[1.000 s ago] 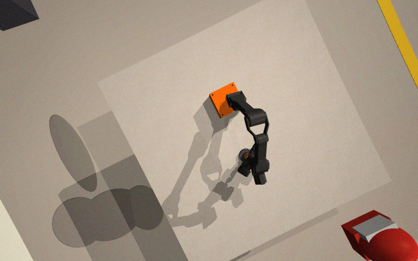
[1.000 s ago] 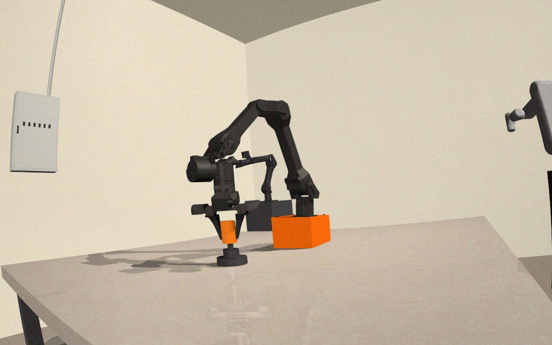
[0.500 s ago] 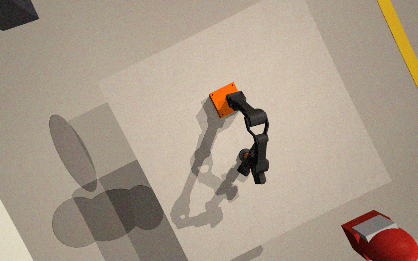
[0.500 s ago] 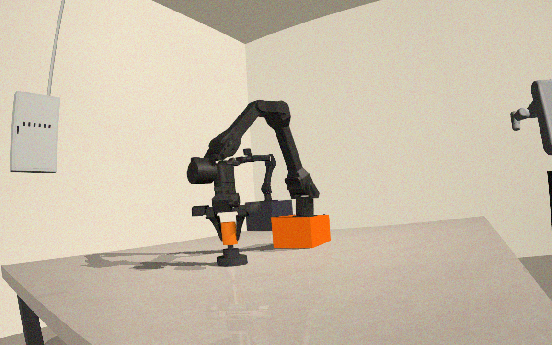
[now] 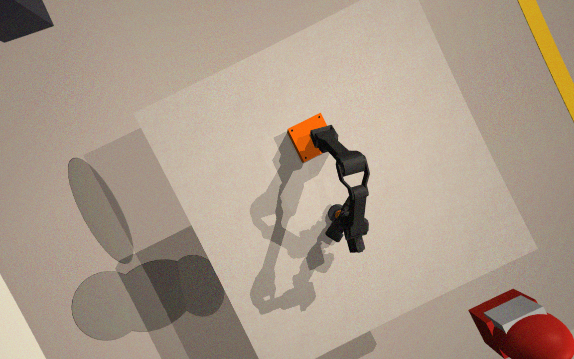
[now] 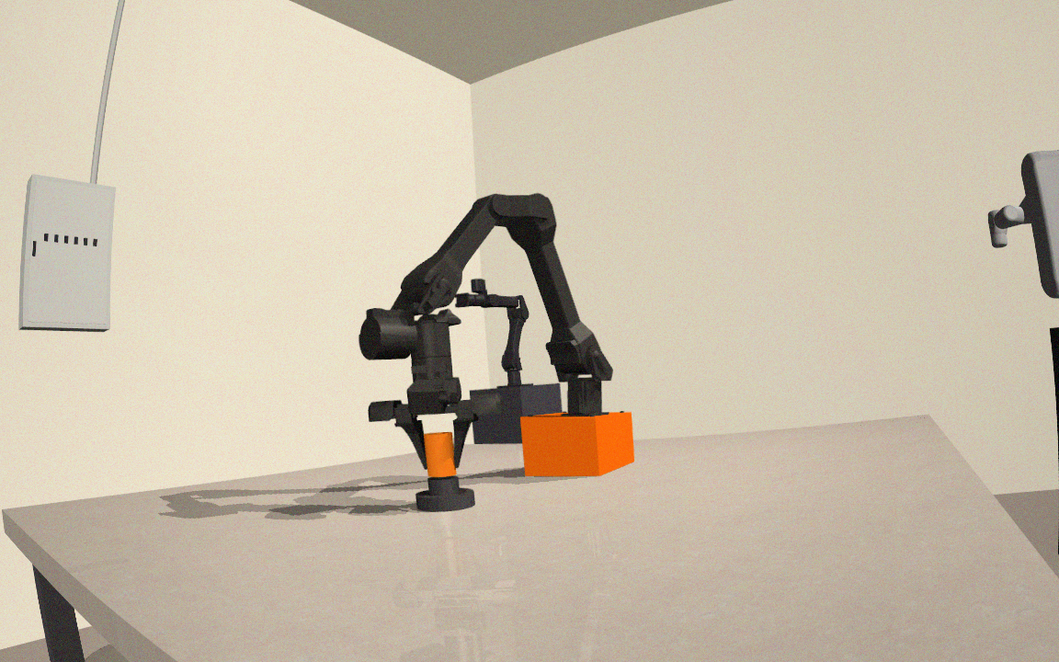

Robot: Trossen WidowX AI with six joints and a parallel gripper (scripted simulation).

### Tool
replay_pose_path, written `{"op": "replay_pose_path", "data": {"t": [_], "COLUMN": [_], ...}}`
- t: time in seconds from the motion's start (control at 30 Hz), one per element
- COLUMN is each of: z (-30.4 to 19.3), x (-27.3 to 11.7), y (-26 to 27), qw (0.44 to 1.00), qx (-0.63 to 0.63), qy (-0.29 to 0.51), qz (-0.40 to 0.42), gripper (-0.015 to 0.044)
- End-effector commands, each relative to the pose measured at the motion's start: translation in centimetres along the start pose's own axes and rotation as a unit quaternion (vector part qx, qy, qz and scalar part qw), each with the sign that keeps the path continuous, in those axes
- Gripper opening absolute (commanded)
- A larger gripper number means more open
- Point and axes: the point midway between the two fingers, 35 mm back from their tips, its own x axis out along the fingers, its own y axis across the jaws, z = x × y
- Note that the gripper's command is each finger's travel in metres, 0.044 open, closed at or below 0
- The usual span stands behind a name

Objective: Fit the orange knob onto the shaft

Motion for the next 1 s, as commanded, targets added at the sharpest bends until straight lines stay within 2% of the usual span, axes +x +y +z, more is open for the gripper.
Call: {"op": "replay_pose_path", "data": {"t": [0.0,0.33,0.87,0.9,0.97], "z": [-0.02,-0.04,-0.04,-0.04,-0.04], "x": [0.36,0.31,0.31,0.31,0.31], "y": [-0.02,0.03,0.03,0.03,0.03], "qw": [1.0,1.0,1.0,1.0,1.0], "qx": [0.001,0.0,0.0,0.0,0.0], "qy": [0.001,0.001,0.001,0.001,0.001], "qz": [-0.001,0.0,0.0,0.0,0.0], "gripper": [0.0,0.0,0.042,0.044,0.044]}}
